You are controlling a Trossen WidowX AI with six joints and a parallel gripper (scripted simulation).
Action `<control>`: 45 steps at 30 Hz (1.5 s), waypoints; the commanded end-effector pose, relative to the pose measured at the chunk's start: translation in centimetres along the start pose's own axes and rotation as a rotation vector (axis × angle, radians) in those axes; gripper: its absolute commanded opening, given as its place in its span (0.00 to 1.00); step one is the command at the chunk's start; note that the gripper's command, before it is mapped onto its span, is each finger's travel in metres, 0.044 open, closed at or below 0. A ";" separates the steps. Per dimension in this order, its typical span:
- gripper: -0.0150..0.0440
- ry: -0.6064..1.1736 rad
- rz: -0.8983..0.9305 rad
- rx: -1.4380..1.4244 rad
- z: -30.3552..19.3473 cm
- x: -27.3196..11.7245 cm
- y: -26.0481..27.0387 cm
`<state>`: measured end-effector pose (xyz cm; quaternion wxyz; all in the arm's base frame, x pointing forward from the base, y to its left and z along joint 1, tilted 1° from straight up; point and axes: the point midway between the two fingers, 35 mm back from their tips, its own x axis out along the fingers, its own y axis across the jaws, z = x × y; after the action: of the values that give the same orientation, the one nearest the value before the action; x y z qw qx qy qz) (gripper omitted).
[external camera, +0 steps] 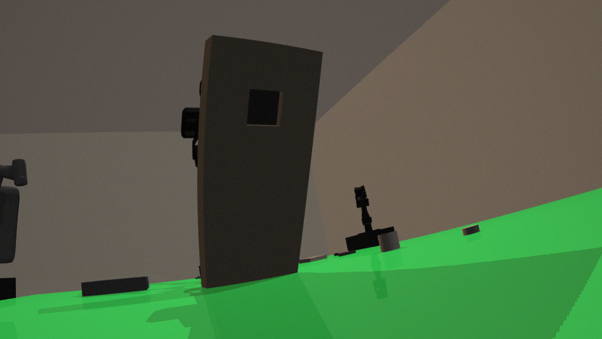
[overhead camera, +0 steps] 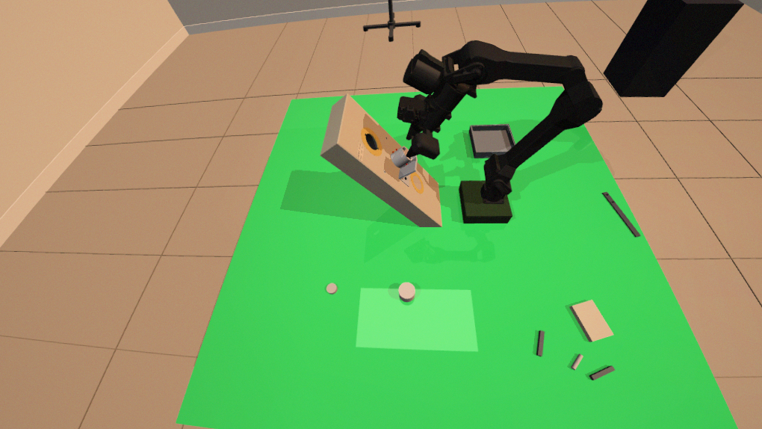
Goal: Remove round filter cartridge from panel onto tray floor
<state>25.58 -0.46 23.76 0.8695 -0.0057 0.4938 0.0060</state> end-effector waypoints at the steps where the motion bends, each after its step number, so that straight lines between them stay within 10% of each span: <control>1: 0.77 0.007 0.004 -0.007 -0.2 0.8 0.1; 36: 0.59 0.002 0.002 -0.003 -0.1 3.0 0.0; 45: 0.25 0.000 0.007 -0.004 1.2 2.4 0.1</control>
<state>27.12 -0.29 21.25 0.8651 -0.0050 0.5015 0.0109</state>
